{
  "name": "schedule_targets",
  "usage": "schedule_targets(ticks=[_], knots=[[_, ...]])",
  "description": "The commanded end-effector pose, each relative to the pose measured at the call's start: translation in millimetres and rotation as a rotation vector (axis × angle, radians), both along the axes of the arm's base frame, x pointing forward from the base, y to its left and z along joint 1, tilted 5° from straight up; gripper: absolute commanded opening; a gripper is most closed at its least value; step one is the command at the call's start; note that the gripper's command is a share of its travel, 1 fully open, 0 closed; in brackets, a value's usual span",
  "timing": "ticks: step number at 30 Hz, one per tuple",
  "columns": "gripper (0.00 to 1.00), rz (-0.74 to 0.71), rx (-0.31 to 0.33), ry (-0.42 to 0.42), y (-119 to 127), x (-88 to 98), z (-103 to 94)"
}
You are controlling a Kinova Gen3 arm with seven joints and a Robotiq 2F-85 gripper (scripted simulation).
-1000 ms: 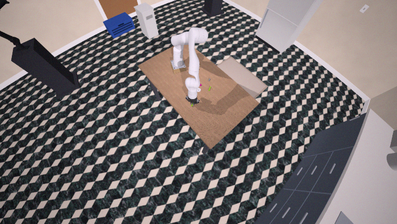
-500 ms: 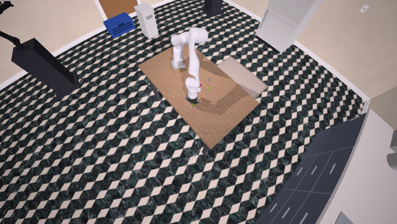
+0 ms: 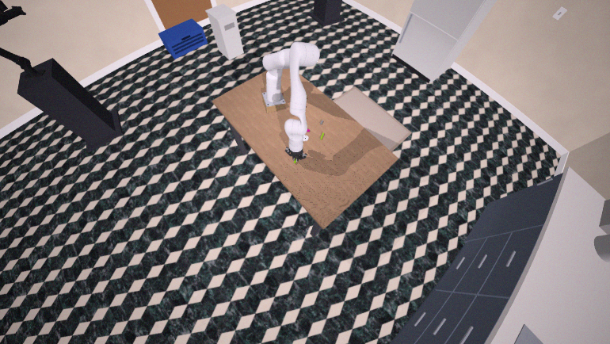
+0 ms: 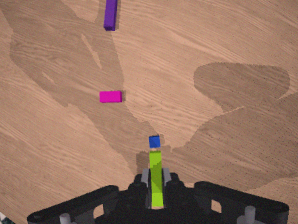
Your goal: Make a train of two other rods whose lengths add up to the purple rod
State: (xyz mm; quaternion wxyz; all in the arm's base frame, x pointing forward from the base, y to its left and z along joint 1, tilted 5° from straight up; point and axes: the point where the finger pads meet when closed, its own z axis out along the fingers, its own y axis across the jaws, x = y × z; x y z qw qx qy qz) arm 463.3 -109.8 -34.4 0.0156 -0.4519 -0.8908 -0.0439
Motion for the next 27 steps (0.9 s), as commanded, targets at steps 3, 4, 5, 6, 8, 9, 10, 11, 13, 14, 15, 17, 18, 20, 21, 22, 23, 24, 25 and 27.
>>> schedule_targets(ticks=[3,4,5,6,8,9,10,11,13,14,15,17,18,20,21,22,23,24,25,27], knots=[[0.05,0.016,-0.005,-0.007,-2.0,2.3,-0.4],[0.05,0.016,-0.005,-0.007,-2.0,2.3,-0.4],[0.05,0.016,-0.005,-0.007,-2.0,2.3,-0.5],[0.05,0.016,-0.005,-0.007,-2.0,2.3,-0.6],[0.05,0.016,-0.005,-0.007,-2.0,2.3,-1.2],[0.05,0.016,-0.005,-0.007,-1.9,2.3,-1.6],[0.05,0.016,-0.005,-0.007,-1.9,2.4,-2.2],[0.05,0.016,-0.005,-0.007,-1.9,2.4,-2.2],[0.05,0.016,-0.005,-0.007,-1.8,2.4,-2.8],[0.05,0.016,-0.005,-0.007,-1.8,2.5,-3.6],[0.05,0.016,-0.005,-0.007,-1.7,2.5,-4.4],[0.05,0.016,-0.005,-0.007,-1.6,2.7,-6.2],[0.05,0.016,-0.005,-0.007,-1.5,2.8,-7.1],[0.05,0.016,-0.005,-0.007,-1.4,2.9,-8.8],[0.05,0.016,-0.005,-0.007,-1.3,2.9,-9.5],[0.05,0.016,-0.005,-0.007,-1.3,2.9,-10.2],[0.05,0.016,-0.005,-0.007,-1.2,2.9,-10.8],[0.05,0.016,-0.005,-0.007,-1.2,2.9,-11.3],[0.05,0.016,-0.005,-0.007,-1.2,2.9,-11.6],[0.05,0.016,-0.005,-0.007,-1.1,2.8,-12.0]])
